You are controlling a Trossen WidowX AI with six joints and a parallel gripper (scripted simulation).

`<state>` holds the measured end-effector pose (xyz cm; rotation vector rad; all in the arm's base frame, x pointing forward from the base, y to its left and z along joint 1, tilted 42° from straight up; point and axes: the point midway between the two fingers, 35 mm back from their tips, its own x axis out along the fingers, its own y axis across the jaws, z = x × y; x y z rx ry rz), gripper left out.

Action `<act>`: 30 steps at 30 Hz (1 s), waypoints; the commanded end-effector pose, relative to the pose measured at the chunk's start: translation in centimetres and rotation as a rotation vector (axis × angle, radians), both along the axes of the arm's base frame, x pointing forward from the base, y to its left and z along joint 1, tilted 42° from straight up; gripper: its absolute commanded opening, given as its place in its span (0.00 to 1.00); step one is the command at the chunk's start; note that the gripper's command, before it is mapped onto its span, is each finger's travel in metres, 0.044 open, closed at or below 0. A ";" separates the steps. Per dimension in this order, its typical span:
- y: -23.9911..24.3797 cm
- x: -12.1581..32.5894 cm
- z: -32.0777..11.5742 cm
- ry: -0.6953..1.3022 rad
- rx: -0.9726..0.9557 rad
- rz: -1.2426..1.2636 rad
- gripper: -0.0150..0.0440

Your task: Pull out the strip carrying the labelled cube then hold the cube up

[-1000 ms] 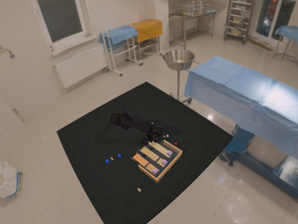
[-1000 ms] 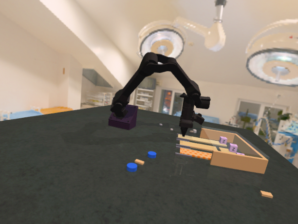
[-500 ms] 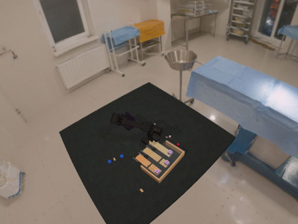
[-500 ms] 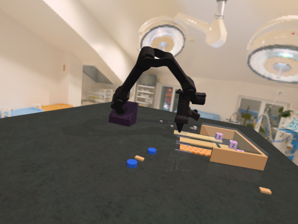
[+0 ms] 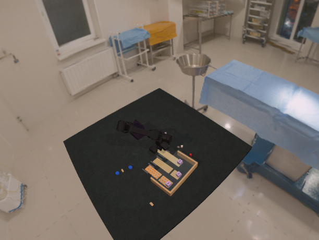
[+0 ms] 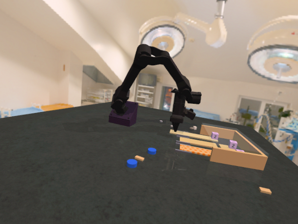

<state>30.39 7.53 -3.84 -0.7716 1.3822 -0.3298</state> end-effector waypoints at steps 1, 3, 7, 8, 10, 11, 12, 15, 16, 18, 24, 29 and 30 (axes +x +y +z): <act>-0.7 -1.1 -0.4 0.021 -0.007 -0.011 0.25; -0.8 -1.4 -0.4 0.021 -0.007 -0.011 0.25; -1.0 -2.0 -0.4 0.021 -0.007 -0.011 0.25; -1.0 -2.1 -0.4 0.021 -0.007 -0.011 0.25; -1.1 -2.4 -0.4 0.021 -0.007 -0.011 0.25; -1.2 -2.6 -0.4 0.021 -0.007 -0.011 0.25; -1.2 -2.7 -0.4 0.021 -0.007 -0.011 0.25; -1.3 -3.1 -0.4 0.022 -0.007 -0.011 0.25; -1.4 -3.3 -0.4 0.022 -0.008 -0.011 0.25; -1.5 -3.6 -0.4 0.022 -0.008 -0.011 0.25; -1.7 -4.4 -0.3 0.022 -0.008 -0.011 0.25; -1.9 -5.1 -0.3 0.023 -0.008 -0.011 0.25; -2.0 -5.2 -0.3 0.023 -0.008 -0.011 0.25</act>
